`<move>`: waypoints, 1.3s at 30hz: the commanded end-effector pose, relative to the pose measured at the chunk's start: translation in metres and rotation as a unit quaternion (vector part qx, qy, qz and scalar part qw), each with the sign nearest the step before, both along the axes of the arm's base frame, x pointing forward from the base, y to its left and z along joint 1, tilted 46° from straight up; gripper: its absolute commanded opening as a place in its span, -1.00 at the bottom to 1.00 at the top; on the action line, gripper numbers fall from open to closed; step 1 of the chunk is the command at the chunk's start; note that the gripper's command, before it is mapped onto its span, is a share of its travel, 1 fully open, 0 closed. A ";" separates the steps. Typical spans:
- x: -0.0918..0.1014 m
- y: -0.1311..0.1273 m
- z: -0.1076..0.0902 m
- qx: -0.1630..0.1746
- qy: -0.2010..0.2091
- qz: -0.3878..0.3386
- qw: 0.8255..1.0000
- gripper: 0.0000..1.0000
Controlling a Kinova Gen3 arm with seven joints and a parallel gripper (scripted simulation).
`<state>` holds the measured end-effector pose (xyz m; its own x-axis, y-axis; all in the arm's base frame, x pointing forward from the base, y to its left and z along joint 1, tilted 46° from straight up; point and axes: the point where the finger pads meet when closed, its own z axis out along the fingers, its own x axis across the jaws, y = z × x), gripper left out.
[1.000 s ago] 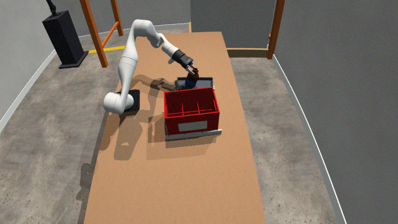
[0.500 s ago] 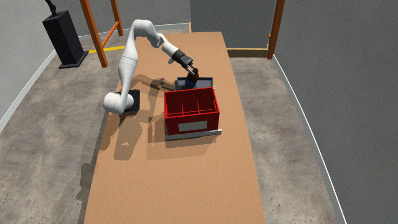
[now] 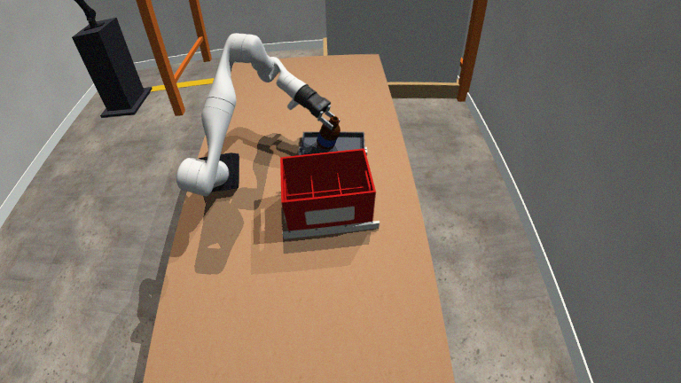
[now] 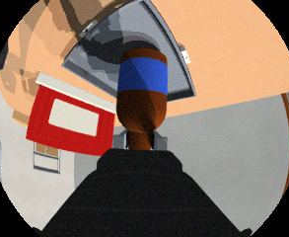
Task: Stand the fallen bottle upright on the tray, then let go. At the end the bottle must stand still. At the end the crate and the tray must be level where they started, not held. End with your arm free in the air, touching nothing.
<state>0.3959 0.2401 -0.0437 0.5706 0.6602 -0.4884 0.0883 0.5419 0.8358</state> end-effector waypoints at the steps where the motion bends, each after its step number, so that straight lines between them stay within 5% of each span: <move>1: 0.000 0.001 0.001 0.001 0.000 0.001 1.000 -1.00; 8: 0.000 0.001 0.001 0.001 0.000 0.001 1.000 -1.00; 9: 0.000 0.001 0.001 0.001 0.000 0.001 1.000 1.00; 39: 0.000 0.001 0.001 0.001 0.000 0.001 1.000 1.00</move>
